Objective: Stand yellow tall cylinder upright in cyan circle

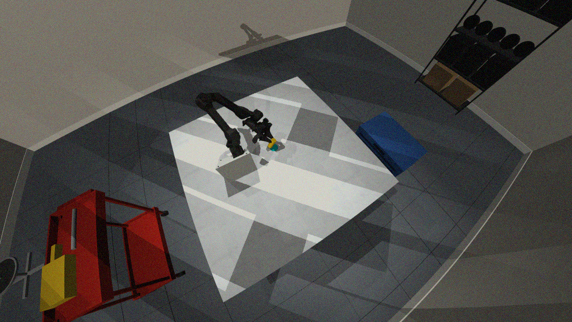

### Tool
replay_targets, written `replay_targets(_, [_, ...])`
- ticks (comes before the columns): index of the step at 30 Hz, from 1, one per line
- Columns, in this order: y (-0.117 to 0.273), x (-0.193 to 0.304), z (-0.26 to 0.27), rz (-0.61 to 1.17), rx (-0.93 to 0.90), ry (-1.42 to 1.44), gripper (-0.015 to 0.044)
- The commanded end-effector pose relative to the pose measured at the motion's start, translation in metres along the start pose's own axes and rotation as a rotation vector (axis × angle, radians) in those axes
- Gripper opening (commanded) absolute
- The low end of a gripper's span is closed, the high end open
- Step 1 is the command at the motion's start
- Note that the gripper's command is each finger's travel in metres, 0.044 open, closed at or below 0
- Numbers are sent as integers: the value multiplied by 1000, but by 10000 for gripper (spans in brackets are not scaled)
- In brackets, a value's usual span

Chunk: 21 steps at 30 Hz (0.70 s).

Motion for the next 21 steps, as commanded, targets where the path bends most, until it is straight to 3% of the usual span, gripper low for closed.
replay_targets(1, [2, -1, 0, -22, -21, -20, 105])
replay_targets(21, [10, -1, 4, -107, -126, -95, 105])
Point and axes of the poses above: the point midway between the two fingers, 35 mm back from their tips, its own y axis back along the fingers, its own z axis across the jaws, x = y × z, the point moved 2 cm from there along y, back along the fingers, and after that the axes turned 14 degrees about -y, right-handed, at the moved point
